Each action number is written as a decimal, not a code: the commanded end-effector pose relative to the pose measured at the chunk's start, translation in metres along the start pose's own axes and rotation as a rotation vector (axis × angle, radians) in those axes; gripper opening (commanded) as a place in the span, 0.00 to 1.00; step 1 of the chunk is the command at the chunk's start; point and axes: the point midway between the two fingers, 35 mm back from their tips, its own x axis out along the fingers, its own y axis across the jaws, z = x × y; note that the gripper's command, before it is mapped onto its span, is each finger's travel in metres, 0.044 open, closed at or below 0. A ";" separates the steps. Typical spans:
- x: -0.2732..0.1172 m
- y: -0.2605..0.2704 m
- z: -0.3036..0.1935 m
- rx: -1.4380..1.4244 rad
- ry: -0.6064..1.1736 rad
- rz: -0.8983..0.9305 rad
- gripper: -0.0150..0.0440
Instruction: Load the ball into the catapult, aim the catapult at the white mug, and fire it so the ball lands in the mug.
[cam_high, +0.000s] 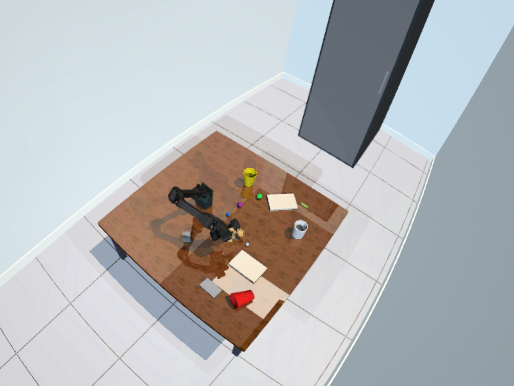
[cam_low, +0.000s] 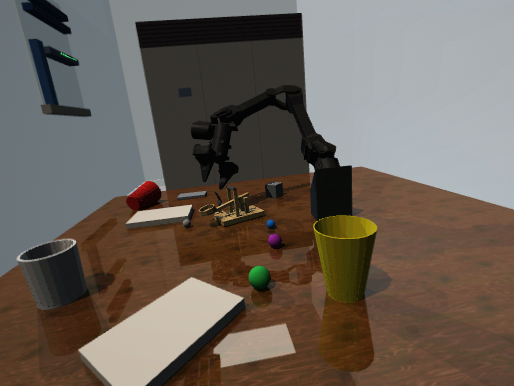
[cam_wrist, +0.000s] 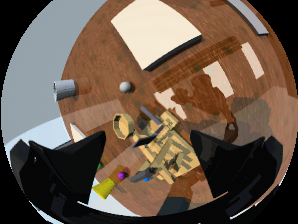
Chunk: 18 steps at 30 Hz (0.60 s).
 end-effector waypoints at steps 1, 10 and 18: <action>0.000 0.005 -0.019 -0.114 0.050 -0.057 1.00; -0.004 0.011 -0.053 -0.362 0.137 -0.178 1.00; -0.013 0.011 -0.078 -0.595 0.200 -0.291 1.00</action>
